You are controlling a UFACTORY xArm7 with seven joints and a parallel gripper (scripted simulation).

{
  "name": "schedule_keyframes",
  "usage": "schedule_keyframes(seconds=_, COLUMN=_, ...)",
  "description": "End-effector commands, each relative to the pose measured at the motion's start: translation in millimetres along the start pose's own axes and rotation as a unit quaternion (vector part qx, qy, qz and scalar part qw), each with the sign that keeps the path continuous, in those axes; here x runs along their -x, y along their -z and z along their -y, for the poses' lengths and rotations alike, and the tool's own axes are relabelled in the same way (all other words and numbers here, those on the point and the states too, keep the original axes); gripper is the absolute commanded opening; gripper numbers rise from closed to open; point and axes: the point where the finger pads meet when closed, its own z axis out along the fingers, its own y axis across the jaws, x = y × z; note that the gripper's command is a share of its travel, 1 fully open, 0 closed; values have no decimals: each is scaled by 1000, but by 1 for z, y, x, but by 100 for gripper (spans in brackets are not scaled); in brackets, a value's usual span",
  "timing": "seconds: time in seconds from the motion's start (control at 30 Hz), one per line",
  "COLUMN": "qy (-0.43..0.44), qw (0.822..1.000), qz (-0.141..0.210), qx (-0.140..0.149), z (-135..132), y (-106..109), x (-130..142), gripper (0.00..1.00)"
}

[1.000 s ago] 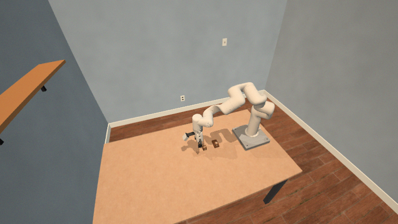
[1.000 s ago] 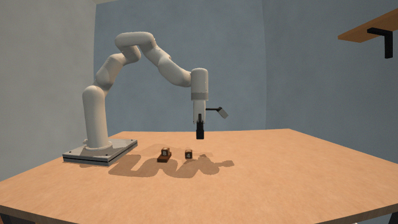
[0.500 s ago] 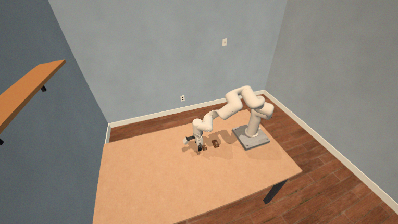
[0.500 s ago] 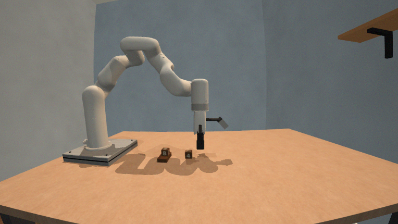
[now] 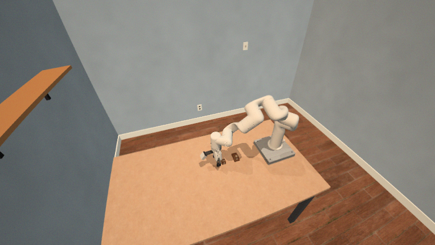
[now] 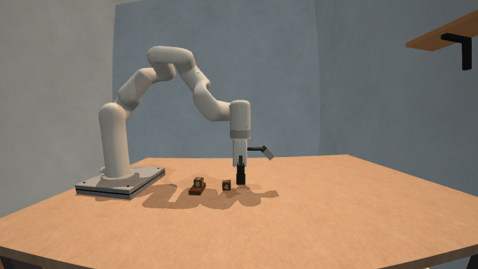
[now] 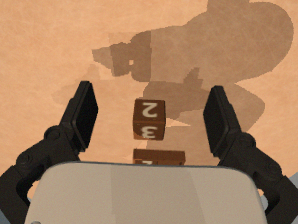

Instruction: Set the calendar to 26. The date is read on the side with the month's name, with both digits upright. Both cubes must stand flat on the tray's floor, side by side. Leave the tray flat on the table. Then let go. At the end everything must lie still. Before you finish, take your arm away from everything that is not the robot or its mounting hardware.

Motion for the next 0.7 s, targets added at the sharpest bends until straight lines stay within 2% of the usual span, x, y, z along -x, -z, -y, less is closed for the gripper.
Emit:
schedule_keyframes(seconds=0.0, qy=0, qw=1000, qz=-2, qx=0, z=0, y=-7, x=-2, gripper=100)
schedule_keyframes(seconds=0.67, qy=0, qw=1000, qz=-2, qx=0, z=0, y=-10, x=-2, gripper=100)
